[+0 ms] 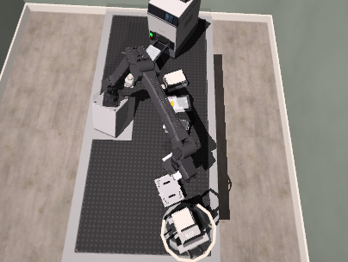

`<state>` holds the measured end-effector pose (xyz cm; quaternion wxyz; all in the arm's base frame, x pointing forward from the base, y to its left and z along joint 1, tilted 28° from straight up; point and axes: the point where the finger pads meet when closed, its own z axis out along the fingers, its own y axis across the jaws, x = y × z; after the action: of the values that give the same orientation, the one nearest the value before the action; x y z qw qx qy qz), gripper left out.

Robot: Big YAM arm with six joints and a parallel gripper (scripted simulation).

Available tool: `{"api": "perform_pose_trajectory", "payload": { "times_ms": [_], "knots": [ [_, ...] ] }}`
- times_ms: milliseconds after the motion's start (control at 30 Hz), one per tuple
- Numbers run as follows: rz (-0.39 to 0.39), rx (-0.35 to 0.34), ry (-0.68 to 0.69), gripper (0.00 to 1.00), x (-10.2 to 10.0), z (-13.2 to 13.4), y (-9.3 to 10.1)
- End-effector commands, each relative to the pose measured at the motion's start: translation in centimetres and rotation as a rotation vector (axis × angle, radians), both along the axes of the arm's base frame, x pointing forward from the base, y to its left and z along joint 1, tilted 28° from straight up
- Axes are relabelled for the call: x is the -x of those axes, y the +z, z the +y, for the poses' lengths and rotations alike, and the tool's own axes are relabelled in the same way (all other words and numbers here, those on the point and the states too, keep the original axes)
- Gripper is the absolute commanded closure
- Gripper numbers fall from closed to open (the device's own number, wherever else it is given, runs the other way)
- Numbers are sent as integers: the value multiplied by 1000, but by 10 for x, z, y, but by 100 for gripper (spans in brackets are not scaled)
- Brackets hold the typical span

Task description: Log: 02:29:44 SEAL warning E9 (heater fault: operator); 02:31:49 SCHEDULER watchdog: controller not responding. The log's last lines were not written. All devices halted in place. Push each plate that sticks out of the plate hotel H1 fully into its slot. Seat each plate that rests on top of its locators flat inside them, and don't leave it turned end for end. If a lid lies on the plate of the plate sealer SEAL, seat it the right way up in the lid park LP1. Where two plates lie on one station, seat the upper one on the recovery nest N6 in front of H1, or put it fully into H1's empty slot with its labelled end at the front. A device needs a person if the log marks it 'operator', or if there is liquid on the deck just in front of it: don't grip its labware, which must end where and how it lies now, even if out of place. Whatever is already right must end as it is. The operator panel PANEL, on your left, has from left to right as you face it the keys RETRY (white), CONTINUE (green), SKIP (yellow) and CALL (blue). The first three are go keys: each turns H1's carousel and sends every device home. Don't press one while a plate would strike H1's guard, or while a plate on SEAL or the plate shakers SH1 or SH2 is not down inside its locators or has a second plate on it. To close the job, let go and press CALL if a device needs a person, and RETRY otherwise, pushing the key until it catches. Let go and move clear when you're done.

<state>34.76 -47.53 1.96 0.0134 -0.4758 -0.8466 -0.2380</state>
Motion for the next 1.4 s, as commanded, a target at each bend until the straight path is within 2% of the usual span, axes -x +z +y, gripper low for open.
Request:
{"api": "perform_pose_trajectory", "payload": {
  "times_ms": [0,1033,1367],
  "knots": [
    [-22,30,-8,16,7,-33,3],
    [-20,31,-8,16,40,-104,-39],
    [73,-19,-209,16,36,-102,-39]
  ]
}}
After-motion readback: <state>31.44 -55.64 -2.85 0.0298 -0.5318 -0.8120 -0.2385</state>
